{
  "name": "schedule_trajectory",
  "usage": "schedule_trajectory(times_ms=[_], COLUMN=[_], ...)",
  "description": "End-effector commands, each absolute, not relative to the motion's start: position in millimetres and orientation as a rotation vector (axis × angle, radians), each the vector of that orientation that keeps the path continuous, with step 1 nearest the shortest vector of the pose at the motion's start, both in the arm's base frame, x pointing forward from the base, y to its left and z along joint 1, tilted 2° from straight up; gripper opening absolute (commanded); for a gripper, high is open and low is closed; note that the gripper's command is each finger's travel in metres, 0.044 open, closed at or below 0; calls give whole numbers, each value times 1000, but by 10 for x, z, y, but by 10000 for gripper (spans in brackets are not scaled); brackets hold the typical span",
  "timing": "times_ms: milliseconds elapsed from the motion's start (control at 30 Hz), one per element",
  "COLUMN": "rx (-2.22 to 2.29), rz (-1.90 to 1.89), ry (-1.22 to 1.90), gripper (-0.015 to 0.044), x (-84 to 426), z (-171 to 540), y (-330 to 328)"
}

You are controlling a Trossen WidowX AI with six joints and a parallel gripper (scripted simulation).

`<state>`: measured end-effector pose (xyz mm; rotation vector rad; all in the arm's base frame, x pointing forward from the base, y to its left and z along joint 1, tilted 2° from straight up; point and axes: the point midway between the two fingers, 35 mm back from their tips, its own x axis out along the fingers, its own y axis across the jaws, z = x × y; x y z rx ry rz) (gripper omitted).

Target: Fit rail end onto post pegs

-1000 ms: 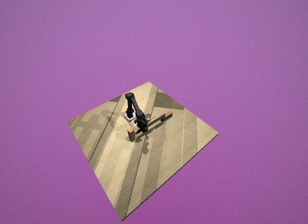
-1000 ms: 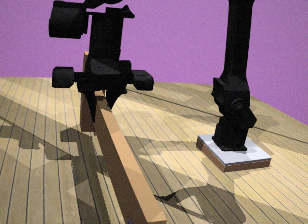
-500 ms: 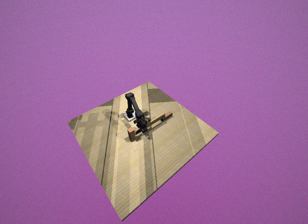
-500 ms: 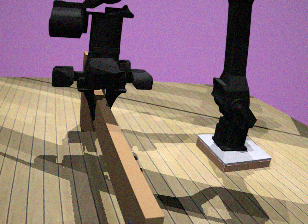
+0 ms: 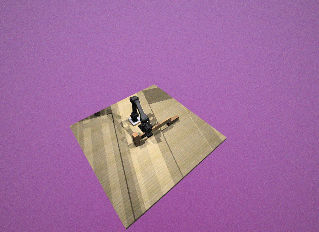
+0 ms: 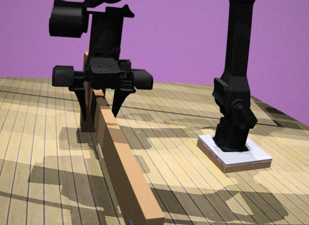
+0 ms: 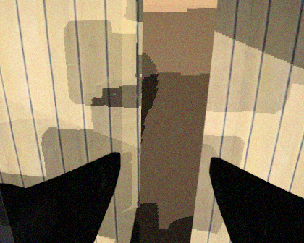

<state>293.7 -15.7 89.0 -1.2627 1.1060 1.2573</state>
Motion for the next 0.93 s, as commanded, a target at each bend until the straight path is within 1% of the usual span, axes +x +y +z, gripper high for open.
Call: schedule_trajectory(times_ms=[0,100,300,467,900], rx=[-1263,-1263,-1263,-1265,-1265], rz=[1256,1256,1257,1258,1258], ry=[1106,1106,1106,1104,1104], gripper=[368,440,440,440,440], x=[2939,2939,2939,2900,2900], z=[889,889,906,1201,1201], y=[-157,-157,-140,134,134])
